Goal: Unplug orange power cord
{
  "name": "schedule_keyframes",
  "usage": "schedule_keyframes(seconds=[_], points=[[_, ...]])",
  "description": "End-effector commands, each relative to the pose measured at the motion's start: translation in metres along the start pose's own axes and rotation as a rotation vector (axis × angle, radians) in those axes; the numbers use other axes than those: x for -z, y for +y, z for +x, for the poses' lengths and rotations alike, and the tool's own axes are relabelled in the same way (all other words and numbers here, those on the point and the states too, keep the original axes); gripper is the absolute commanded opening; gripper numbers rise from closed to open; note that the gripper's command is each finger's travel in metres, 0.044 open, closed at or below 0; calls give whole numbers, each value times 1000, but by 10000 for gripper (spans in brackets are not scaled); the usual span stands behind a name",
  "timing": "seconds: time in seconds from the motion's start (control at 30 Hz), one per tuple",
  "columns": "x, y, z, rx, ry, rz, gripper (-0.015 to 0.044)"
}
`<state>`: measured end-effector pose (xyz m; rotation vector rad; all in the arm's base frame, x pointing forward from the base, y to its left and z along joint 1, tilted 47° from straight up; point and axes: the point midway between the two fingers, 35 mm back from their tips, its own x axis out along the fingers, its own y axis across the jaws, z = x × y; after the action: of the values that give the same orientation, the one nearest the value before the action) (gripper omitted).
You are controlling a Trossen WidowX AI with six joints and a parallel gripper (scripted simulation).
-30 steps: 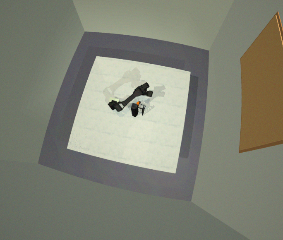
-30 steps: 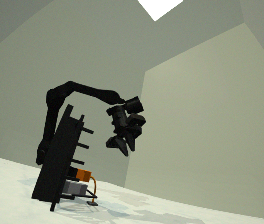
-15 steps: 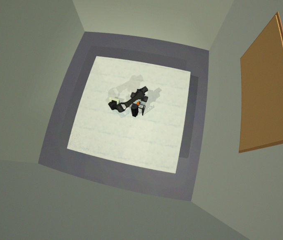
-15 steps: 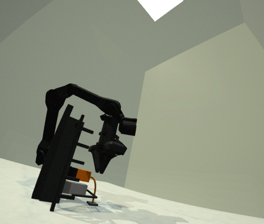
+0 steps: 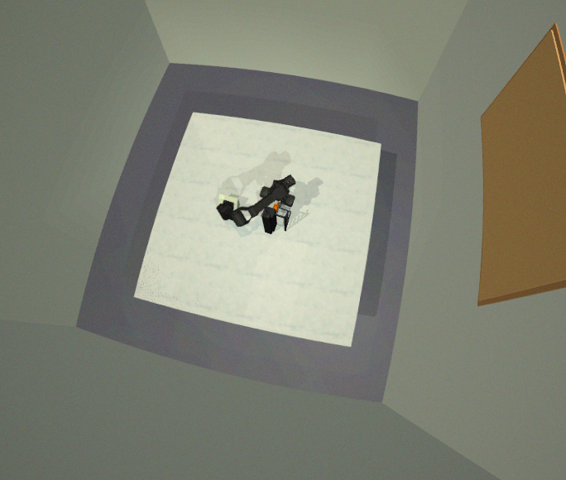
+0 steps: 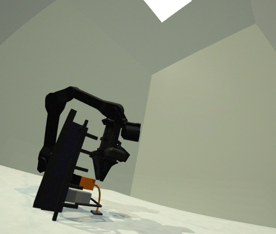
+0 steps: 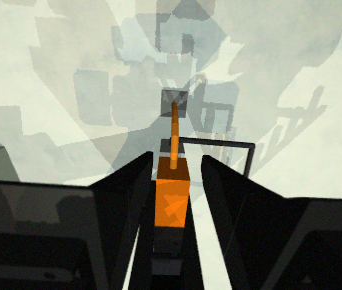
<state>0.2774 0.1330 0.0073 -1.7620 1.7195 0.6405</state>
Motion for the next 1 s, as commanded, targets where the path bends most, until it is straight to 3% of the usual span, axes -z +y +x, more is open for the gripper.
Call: schedule_keyframes(seconds=[0.0,0.93,0.97], points=[[8,0,-1,3,3,-8,160],[29,1,12,3,5,-8,160],[29,1,9,-3,4,-1,134]])
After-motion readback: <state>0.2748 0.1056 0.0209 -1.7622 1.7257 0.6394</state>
